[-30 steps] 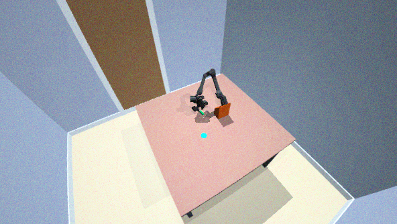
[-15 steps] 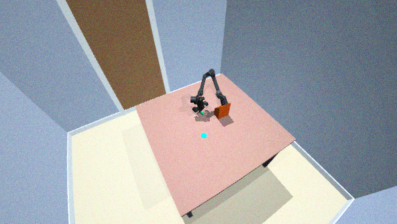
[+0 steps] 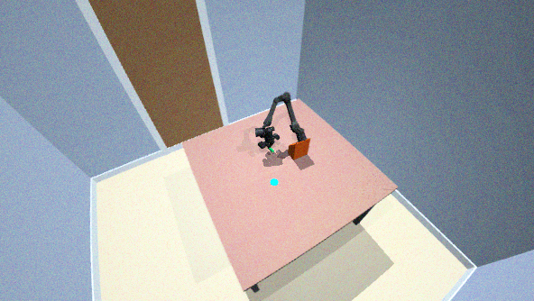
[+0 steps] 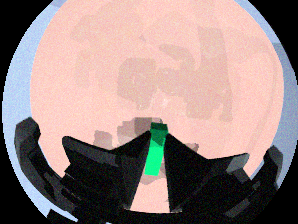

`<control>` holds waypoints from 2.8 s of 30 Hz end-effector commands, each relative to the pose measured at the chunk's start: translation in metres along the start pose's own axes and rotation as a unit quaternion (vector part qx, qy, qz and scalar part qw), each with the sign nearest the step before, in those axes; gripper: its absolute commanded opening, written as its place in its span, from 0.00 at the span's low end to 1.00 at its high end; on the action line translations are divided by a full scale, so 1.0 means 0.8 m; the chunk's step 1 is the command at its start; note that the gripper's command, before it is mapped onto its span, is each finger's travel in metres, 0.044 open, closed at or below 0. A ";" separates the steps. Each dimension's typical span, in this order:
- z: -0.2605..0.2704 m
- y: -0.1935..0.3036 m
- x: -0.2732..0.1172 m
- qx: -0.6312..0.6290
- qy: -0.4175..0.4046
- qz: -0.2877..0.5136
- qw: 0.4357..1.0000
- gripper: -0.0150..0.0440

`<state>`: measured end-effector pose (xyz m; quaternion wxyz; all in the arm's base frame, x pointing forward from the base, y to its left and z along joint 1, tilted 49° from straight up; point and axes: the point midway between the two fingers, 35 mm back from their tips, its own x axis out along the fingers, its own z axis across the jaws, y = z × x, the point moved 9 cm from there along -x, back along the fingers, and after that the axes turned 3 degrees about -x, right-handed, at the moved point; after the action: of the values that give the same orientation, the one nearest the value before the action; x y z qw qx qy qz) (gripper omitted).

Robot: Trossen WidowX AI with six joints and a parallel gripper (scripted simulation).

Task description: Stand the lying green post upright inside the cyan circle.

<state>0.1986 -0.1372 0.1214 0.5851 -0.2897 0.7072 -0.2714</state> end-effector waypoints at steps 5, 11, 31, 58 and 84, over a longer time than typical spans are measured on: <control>0.002 0.000 -0.027 0.002 0.001 0.000 1.000 0.29; 0.001 0.001 -0.050 0.002 0.001 -0.001 1.000 0.29; 0.001 0.004 -0.105 -0.041 0.000 -0.008 0.999 0.29; 0.080 0.048 -0.123 -0.354 -0.014 0.003 0.935 0.29; 0.146 0.119 -0.136 -0.620 -0.022 0.003 0.784 0.29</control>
<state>0.3171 -0.0021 0.1103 0.3126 -0.5867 0.7163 0.2121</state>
